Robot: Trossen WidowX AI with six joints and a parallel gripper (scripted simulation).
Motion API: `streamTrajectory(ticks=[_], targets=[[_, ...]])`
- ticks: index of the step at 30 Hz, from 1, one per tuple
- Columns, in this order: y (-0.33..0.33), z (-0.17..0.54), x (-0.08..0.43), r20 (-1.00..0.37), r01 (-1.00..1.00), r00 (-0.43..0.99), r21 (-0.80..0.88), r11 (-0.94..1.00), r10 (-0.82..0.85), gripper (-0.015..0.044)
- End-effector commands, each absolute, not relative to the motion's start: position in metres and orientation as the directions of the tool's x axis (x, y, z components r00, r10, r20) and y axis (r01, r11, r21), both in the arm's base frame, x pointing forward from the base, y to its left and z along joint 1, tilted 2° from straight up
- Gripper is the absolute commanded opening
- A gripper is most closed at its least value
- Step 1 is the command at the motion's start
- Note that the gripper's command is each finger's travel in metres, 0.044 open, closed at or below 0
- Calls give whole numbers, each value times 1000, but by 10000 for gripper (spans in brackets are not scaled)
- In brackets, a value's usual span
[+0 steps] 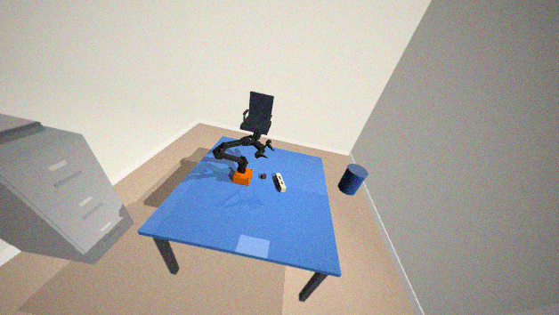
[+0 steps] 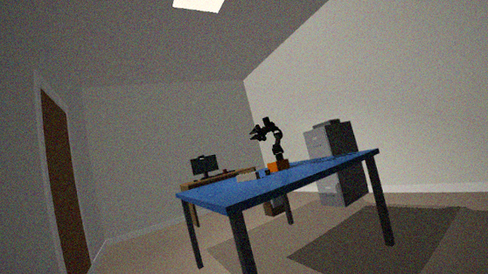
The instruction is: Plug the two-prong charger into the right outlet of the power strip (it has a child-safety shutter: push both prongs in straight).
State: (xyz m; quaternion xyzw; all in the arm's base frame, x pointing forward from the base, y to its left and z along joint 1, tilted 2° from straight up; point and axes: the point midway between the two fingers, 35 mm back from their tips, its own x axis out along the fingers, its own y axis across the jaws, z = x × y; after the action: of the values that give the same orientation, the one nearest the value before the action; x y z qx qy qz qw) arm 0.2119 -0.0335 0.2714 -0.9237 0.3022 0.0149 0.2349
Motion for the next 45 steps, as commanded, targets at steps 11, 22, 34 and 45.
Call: streamTrajectory(ticks=[11, 22, 34, 45], targets=[[-21, 246, 231, -282, -570, 818, -522, -635, -502, 440], [-11, 211, 247, -430, -621, 781, -611, -491, -453, 440], [-2, 170, 256, -598, -711, 697, -649, -270, -396, 440], [3, 131, 257, -743, -794, 576, -608, -14, -340, 440]])
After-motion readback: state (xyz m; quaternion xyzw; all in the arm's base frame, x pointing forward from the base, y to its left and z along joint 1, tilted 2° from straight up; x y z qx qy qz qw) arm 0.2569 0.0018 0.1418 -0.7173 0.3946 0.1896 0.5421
